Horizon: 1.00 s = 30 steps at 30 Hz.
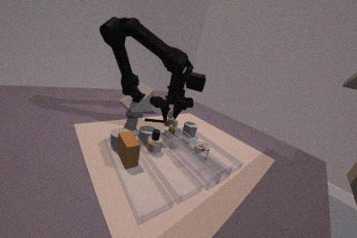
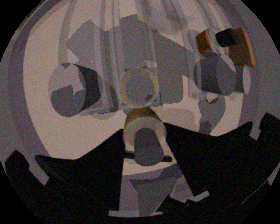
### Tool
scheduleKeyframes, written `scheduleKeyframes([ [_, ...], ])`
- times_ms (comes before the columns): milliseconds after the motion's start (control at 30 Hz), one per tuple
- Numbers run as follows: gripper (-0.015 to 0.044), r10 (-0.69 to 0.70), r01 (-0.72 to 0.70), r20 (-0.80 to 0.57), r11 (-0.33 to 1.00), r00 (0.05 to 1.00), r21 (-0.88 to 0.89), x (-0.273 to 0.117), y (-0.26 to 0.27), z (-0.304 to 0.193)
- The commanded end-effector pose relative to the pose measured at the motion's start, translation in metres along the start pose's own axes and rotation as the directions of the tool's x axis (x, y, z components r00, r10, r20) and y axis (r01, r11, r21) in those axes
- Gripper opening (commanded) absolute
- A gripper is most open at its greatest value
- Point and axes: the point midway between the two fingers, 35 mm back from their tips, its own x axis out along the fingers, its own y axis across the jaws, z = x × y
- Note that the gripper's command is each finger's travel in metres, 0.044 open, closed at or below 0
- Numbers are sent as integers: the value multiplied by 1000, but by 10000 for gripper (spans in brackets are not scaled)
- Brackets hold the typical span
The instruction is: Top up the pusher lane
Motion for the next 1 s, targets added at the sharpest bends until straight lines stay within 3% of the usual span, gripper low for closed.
scheduleKeyframes([
  [0, 0, 1, -1, 7, 1000, 1000, -1, -1, 0, 4],
  [967, 0, 1, -1, 8, 1000, 1000, -1, -2, 0, 18],
])
